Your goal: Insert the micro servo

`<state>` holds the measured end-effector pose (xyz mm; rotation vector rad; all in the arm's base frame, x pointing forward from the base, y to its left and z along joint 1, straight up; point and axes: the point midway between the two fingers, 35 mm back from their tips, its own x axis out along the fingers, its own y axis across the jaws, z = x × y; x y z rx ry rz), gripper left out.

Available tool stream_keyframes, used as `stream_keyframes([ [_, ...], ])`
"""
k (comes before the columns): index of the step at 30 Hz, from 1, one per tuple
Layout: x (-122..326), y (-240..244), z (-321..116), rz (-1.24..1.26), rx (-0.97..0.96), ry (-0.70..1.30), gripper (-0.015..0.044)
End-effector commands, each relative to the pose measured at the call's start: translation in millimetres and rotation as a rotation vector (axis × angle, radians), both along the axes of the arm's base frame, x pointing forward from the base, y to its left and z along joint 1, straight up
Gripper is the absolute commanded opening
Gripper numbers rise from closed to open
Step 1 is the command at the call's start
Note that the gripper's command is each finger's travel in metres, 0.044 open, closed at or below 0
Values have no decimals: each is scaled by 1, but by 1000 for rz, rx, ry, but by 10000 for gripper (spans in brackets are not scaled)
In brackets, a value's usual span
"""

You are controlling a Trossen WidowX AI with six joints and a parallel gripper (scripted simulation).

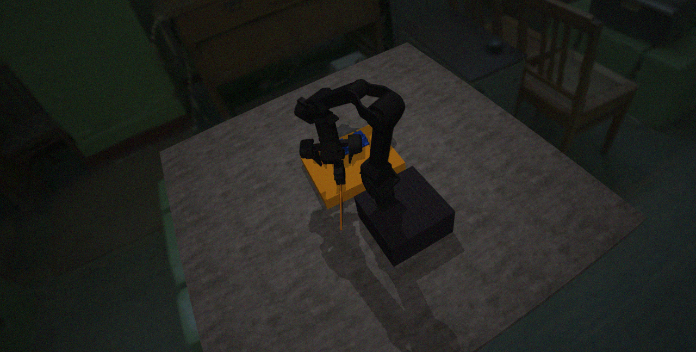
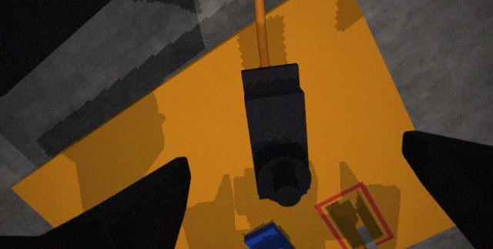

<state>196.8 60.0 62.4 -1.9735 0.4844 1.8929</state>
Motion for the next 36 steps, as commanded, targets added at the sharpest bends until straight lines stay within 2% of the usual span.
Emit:
stream_keyframes([
  [1,-4,-1,-17,4,-3,25,440],
  [24,-4,-1,-37,4,-3,25,440],
  [36,-4,-1,-37,4,-3,25,125],
])
